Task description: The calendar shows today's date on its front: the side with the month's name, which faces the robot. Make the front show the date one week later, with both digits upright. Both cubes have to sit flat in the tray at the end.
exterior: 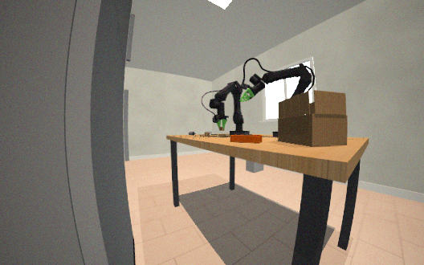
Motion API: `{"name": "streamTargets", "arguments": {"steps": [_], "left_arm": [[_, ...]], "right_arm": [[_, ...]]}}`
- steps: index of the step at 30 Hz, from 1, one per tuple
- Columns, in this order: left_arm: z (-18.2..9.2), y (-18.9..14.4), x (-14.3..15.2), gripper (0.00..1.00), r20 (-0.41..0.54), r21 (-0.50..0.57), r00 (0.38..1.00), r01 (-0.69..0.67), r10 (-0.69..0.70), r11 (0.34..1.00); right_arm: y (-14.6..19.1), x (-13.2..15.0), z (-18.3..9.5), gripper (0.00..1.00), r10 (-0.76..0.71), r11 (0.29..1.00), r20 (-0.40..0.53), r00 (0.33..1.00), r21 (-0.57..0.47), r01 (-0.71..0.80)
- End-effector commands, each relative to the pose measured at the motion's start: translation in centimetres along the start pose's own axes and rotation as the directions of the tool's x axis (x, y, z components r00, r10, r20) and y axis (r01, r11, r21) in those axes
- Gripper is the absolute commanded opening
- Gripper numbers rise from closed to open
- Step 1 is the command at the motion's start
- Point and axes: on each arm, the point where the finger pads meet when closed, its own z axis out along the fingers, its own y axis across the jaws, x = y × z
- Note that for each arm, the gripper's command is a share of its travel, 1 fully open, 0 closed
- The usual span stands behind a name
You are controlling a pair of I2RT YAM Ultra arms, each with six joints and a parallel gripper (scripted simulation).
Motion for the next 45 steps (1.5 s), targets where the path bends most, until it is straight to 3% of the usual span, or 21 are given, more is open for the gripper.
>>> {"name": "streamTargets", "arguments": {"steps": [1,10,13,21,30,37,45], "left_arm": [[-0.4,-0.3,-1.1,1.00,0.023,0.001,1.000,0.008,-0.008,1.000],[-0.4,-0.3,-1.1,1.00,0.023,0.001,1.000,0.008,-0.008,1.000],[-0.4,-0.3,-1.1,1.00,0.023,0.001,1.000,0.008,-0.008,1.000],[-0.4,-0.3,-1.1,1.00,0.023,0.001,1.000,0.008,-0.008,1.000],[-0.4,-0.3,-1.1,1.00,0.023,0.001,1.000,0.008,-0.008,1.000],[-0.4,-0.3,-1.1,1.00,0.023,0.001,1.000,0.008,-0.008,1.000],[-0.4,-0.3,-1.1,1.00,0.023,0.001,1.000,0.008,-0.008,1.000]], "right_arm": [[-0.8,0.3,-0.9,0.27,-0.023,1.000,0.065,0.998,0.019,0.022],[-1.3,2.4,-0.9,0.27,0.013,1.000,0.087,0.996,0.006,-0.013],[-1.3,2.8,-0.8,0.27,-0.049,0.999,0.067,0.997,0.012,0.049],[-1.2,2.8,-0.9,0.27,-0.207,0.978,0.042,0.978,0.013,0.206],[-1.5,1.8,-0.2,0.27,-0.197,0.980,0.077,0.977,0.036,0.195],[-1.0,3.1,1.3,0.27,-0.196,0.981,0.026,0.980,0.002,0.196],[-1.5,1.5,0.8,0.27,-0.236,0.972,0.072,0.969,0.028,0.234]]}}
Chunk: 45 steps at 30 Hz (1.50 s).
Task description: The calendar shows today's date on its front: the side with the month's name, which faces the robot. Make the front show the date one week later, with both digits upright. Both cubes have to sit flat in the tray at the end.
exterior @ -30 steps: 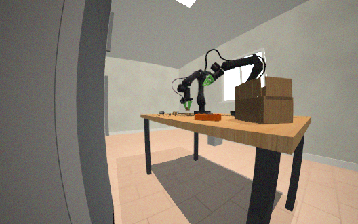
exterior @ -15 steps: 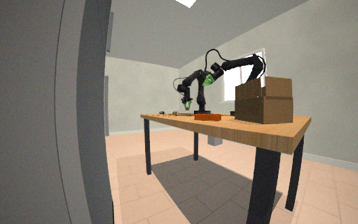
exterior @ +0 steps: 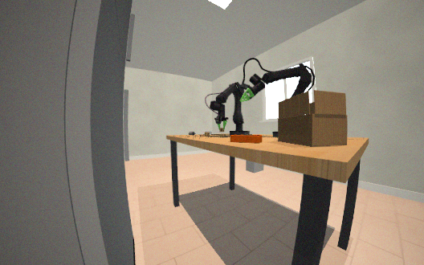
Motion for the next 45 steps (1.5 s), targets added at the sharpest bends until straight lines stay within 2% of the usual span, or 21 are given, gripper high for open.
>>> {"name": "streamTargets", "arguments": {"steps": [1,3,18,23,37,41,45], "left_arm": [[-0.4,-0.3,-1.1,1.00,0.023,0.001,1.000,0.008,-0.008,1.000],[-0.4,-0.3,-1.1,1.00,0.023,0.001,1.000,0.008,-0.008,1.000],[-0.4,0.0,-0.9,1.00,0.022,-0.005,1.000,0.011,-0.011,1.000],[-0.4,0.0,-0.9,1.00,0.022,-0.005,1.000,0.011,-0.011,1.000],[-0.4,0.0,-0.9,1.00,0.022,-0.005,1.000,0.011,-0.011,1.000],[-0.4,0.0,-0.9,1.00,0.022,-0.005,1.000,0.011,-0.011,1.000],[-0.4,0.0,-0.9,1.00,0.022,-0.005,1.000,0.011,-0.011,1.000]], "right_arm": [[-0.7,-0.6,0.6,0.27,-0.049,0.999,0.026,0.998,0.015,0.049],[-0.2,0.6,1.2,0.27,-0.046,0.999,-0.005,0.999,-0.008,0.046],[0.1,0.6,0.8,0.27,-0.050,0.999,0.003,0.999,0.001,0.050],[-0.7,-0.2,0.9,0.27,-0.046,0.999,0.029,0.999,0.019,0.046],[-0.2,0.4,4.3,0.27,-0.033,0.999,0.014,0.999,-0.008,0.033],[0.0,0.8,4.4,0.27,-0.033,0.999,-0.002,0.999,-0.021,0.033],[-0.1,0.2,2.3,0.27,-0.032,0.999,0.012,0.999,-0.011,0.032]]}}
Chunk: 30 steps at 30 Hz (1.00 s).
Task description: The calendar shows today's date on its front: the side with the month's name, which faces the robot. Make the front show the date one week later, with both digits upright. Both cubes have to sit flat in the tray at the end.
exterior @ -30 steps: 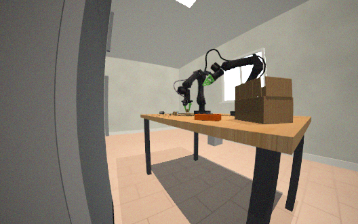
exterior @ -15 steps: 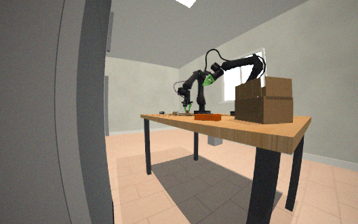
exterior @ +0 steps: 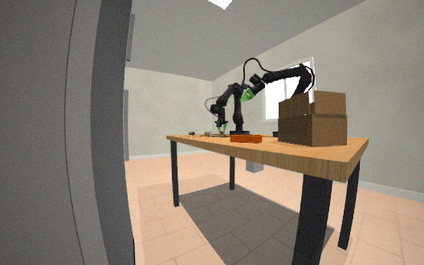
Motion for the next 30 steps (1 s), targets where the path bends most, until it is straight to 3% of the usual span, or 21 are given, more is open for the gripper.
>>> {"name": "streamTargets", "arguments": {"steps": [1,3,5,6,24,25,30], "left_arm": [[-0.4,0.0,-0.9,1.00,0.022,-0.005,1.000,0.011,-0.011,1.000],[-0.4,0.0,-0.9,1.00,0.022,-0.005,1.000,0.011,-0.011,1.000],[-0.4,0.0,-0.9,1.00,0.022,-0.005,1.000,0.011,-0.011,1.000],[-0.4,0.0,-0.9,1.00,0.022,-0.005,1.000,0.011,-0.011,1.000],[-0.4,0.0,-0.9,1.00,0.022,-0.005,1.000,0.011,-0.011,1.000],[-0.4,0.0,-0.9,1.00,0.022,-0.005,1.000,0.011,-0.011,1.000],[-0.4,0.0,-0.9,1.00,0.022,-0.005,1.000,0.011,-0.011,1.000]], "right_arm": [[0.0,-0.3,-0.3,0.27,0.012,1.000,0.005,1.000,-0.015,-0.012],[0.0,-0.3,-0.3,0.27,0.011,1.000,0.005,1.000,-0.015,-0.011],[0.0,-0.3,-0.3,0.49,0.011,1.000,0.005,1.000,-0.015,-0.011],[0.0,-0.3,-0.3,0.55,0.011,1.000,0.005,1.000,-0.015,-0.011],[0.0,-1.1,-3.3,0.55,0.006,1.000,0.049,0.999,0.017,-0.007],[-0.4,-0.9,-3.3,0.64,0.006,1.000,0.042,0.999,0.012,-0.006],[-0.7,-0.9,-5.0,0.64,0.005,1.000,0.048,0.999,0.018,-0.006]]}}
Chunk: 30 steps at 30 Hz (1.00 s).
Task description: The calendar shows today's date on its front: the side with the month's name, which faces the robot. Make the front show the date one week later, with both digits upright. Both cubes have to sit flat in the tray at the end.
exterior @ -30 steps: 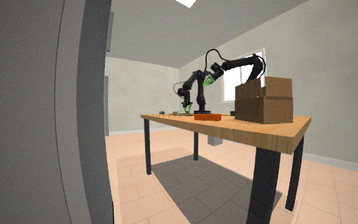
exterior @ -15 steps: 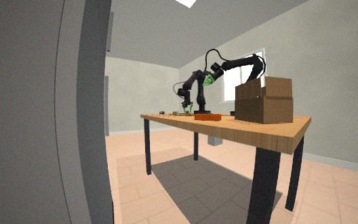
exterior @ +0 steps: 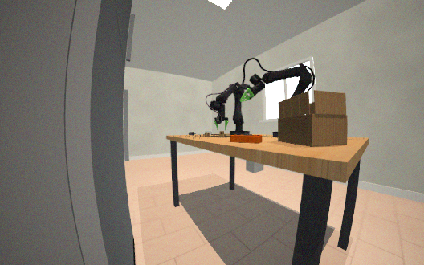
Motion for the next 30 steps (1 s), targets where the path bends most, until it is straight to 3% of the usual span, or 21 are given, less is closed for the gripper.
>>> {"name": "streamTargets", "arguments": {"steps": [1,7,15,16,17,23,30], "left_arm": [[-0.4,0.0,-0.9,1.00,0.022,-0.005,1.000,0.011,-0.011,1.000],[-0.4,0.0,-0.9,1.00,0.022,-0.005,1.000,0.011,-0.011,1.000],[-0.4,0.0,-0.9,1.00,0.022,-0.005,1.000,0.011,-0.011,1.000],[-0.4,0.0,-0.9,1.00,0.022,-0.005,1.000,0.011,-0.011,1.000],[-0.4,-0.2,-1.4,1.00,0.030,0.001,1.000,0.002,-0.002,1.000],[-0.1,-3.1,-1.8,1.00,0.073,0.226,0.996,-0.072,0.057,0.971],[0.4,-3.3,-2.6,1.00,0.209,0.390,0.969,-0.205,0.130,0.898]], "right_arm": [[-0.6,-0.4,-3.0,0.64,0.005,1.000,0.040,0.999,0.013,-0.006],[-0.4,0.0,-6.9,0.64,0.007,1.000,0.027,1.000,0.014,-0.008],[-0.1,0.5,-5.7,0.64,0.008,1.000,-0.004,1.000,-0.010,-0.008],[-0.1,0.4,-5.7,0.55,0.027,1.000,-0.001,1.000,-0.008,-0.027],[-0.4,0.2,-5.7,0.55,0.048,0.999,0.007,0.999,-0.002,-0.048],[-4.9,-1.0,-4.5,0.55,0.308,0.951,0.048,0.950,0.021,-0.309],[-10.6,0.4,-1.9,0.55,0.591,0.806,0.041,0.806,0.017,-0.592]]}}
